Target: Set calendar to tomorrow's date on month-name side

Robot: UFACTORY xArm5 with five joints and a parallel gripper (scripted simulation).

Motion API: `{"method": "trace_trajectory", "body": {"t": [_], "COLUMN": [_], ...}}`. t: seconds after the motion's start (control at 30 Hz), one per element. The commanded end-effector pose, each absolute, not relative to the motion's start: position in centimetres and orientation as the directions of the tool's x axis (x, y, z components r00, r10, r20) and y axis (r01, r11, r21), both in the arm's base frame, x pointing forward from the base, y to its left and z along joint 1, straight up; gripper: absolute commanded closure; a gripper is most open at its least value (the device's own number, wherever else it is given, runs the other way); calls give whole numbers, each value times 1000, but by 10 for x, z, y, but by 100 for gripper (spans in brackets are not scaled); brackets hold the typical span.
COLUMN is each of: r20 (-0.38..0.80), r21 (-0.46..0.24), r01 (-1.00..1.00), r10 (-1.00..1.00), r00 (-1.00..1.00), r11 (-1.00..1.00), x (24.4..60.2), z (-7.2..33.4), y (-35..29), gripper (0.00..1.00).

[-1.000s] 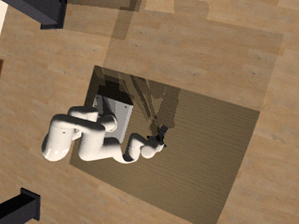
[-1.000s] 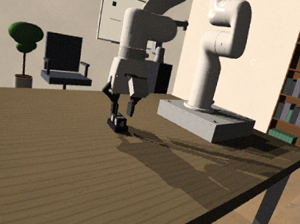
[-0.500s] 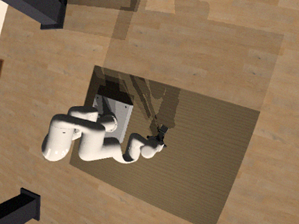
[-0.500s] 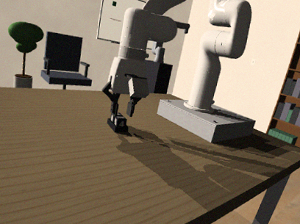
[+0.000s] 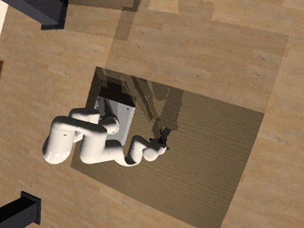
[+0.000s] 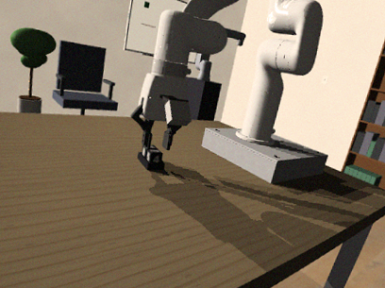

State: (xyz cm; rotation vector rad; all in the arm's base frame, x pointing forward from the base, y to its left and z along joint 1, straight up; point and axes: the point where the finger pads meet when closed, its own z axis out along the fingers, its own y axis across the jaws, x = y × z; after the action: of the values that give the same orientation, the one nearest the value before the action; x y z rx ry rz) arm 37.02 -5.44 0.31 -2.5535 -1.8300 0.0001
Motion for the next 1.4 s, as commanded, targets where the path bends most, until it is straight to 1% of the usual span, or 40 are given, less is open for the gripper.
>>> {"method": "trace_trajectory", "body": {"t": [0.0, 0.37, 1.0, 1.37], "r20": [1, 1, 1, 1], "r21": [3, 3, 3, 3], "r01": [947, 947, 947, 947], "r10": [947, 947, 947, 947], "r00": [321, 321, 321, 321], "r11": [-321, -321, -321, -321], "x": [371, 371, 371, 371], "z": [4, 2, -21, -22], "y": [-55, -55, -55, -55], "gripper": [53, 53, 53, 53]}}
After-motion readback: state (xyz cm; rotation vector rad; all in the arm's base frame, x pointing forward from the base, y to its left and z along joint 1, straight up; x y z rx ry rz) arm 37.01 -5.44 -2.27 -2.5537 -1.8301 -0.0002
